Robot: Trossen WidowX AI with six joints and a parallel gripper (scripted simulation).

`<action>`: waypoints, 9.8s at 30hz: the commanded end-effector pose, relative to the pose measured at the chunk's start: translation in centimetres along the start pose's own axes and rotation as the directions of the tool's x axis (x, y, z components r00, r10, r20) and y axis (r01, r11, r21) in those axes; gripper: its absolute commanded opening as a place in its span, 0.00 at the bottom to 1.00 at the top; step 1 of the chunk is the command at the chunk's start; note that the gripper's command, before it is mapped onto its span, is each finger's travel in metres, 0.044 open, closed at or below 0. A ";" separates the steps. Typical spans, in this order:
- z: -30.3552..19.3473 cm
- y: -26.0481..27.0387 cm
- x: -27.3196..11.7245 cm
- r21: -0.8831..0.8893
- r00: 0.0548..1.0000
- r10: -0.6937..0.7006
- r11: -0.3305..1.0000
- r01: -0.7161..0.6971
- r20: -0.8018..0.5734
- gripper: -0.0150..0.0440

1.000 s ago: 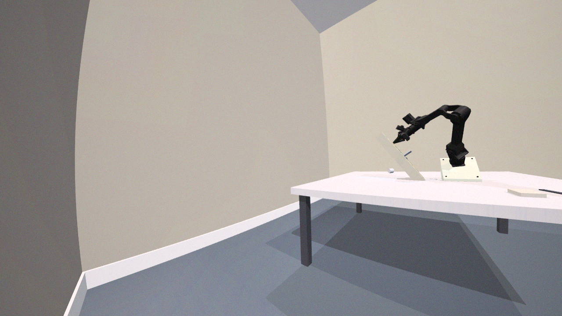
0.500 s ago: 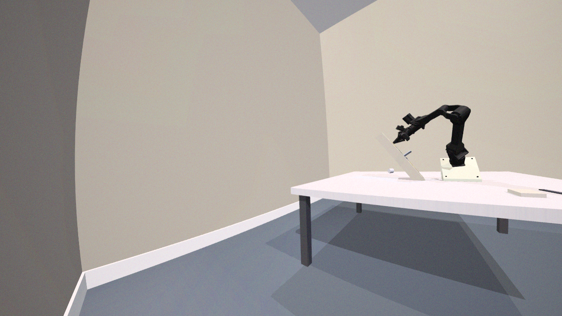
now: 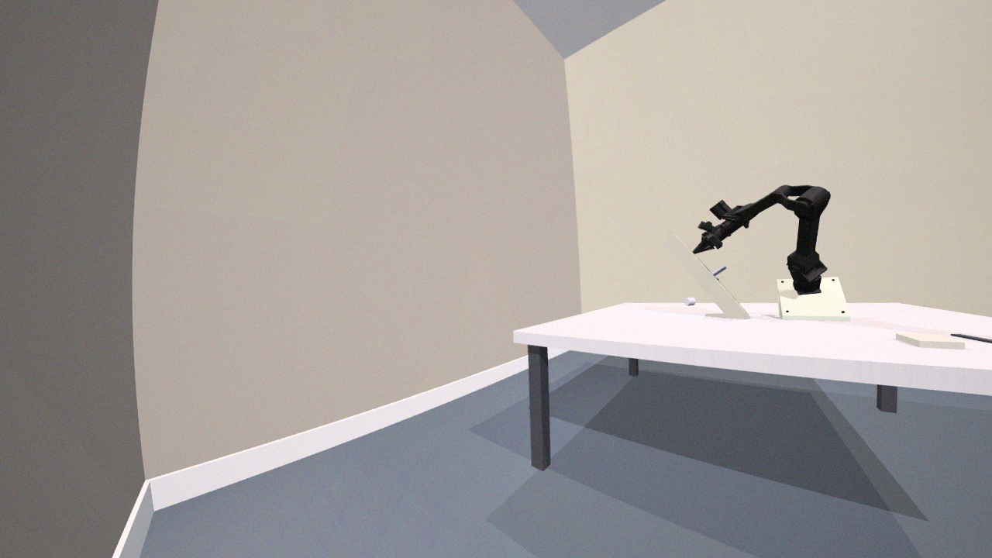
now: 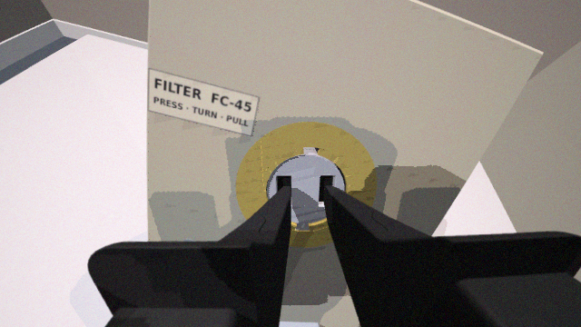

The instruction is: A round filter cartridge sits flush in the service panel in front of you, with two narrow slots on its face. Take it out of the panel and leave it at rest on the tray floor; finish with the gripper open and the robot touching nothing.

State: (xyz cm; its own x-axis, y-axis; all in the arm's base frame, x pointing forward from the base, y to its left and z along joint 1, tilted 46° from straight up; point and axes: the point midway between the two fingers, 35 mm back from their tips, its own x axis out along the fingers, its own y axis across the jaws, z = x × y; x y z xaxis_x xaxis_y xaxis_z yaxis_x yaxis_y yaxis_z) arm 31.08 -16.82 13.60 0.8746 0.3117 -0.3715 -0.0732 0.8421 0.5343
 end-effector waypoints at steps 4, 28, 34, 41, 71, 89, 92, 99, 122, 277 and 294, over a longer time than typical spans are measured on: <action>-0.1 0.0 0.1 0.005 1.000 -0.003 1.000 0.003 -0.002 0.41; -0.1 -0.1 0.1 0.005 1.000 -0.003 1.000 0.003 -0.002 0.41; -0.1 -0.1 0.1 0.005 1.000 -0.003 1.000 0.003 -0.002 0.41; -0.1 -0.1 0.2 0.005 1.000 -0.003 1.000 0.003 -0.002 0.41; -0.1 0.0 1.6 0.005 1.000 -0.003 1.000 0.003 -0.002 0.41; 0.1 -0.1 1.3 0.004 1.000 0.000 1.000 0.000 0.007 0.26; 0.1 -0.1 1.4 -0.002 1.000 0.000 1.000 0.000 0.006 0.25; 0.0 0.0 1.8 -0.199 1.000 -0.002 0.980 0.002 0.000 0.25; -0.1 0.0 1.9 -0.836 1.000 -0.003 0.549 0.000 -0.001 0.25; -6.7 1.4 -4.8 0.263 0.905 0.105 0.965 0.008 -0.413 0.77; -7.8 1.8 -2.3 0.263 0.905 0.107 0.965 0.005 -0.411 0.77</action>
State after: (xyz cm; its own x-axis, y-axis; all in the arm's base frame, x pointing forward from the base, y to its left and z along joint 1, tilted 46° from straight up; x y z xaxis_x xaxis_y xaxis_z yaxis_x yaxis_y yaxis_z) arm 24.95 -13.10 9.82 0.5879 0.5475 -0.5955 0.0589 0.7052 0.7065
